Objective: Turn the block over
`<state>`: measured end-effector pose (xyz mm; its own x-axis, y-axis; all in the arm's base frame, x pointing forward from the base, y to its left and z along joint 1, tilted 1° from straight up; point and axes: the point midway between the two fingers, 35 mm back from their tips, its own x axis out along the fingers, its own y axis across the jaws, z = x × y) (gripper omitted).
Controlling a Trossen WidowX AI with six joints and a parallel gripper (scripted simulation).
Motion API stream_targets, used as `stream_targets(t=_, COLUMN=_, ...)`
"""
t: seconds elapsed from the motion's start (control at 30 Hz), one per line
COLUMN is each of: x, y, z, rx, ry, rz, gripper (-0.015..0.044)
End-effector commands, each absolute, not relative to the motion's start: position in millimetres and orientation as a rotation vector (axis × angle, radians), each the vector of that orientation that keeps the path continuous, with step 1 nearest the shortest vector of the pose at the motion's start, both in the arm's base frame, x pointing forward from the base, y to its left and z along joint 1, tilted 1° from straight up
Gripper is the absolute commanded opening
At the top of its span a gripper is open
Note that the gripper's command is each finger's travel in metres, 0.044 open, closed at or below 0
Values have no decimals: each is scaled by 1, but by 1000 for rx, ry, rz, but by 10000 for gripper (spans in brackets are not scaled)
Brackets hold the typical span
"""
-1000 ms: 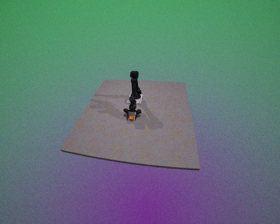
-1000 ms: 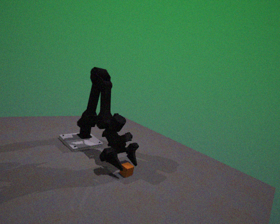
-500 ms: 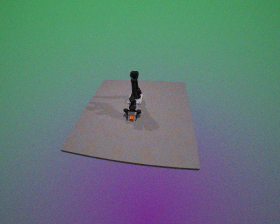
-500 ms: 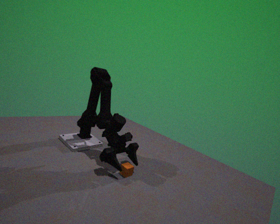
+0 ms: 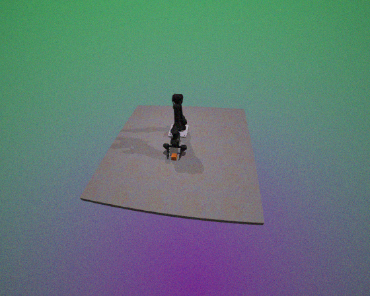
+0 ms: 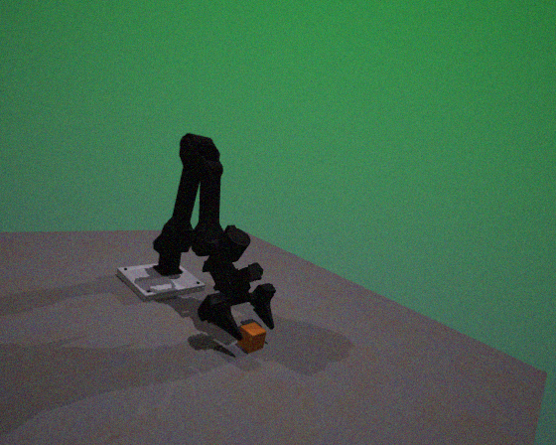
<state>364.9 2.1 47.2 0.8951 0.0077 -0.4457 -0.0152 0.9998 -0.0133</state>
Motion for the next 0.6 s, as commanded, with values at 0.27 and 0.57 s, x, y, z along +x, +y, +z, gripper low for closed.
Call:
stream_targets(t=0.27, x=377, y=3, z=57, rx=-22, ry=630, rz=16, gripper=440)
stream_targets(t=0.57, x=348, y=3, z=111, rx=-25, ry=974, rz=12, gripper=440)
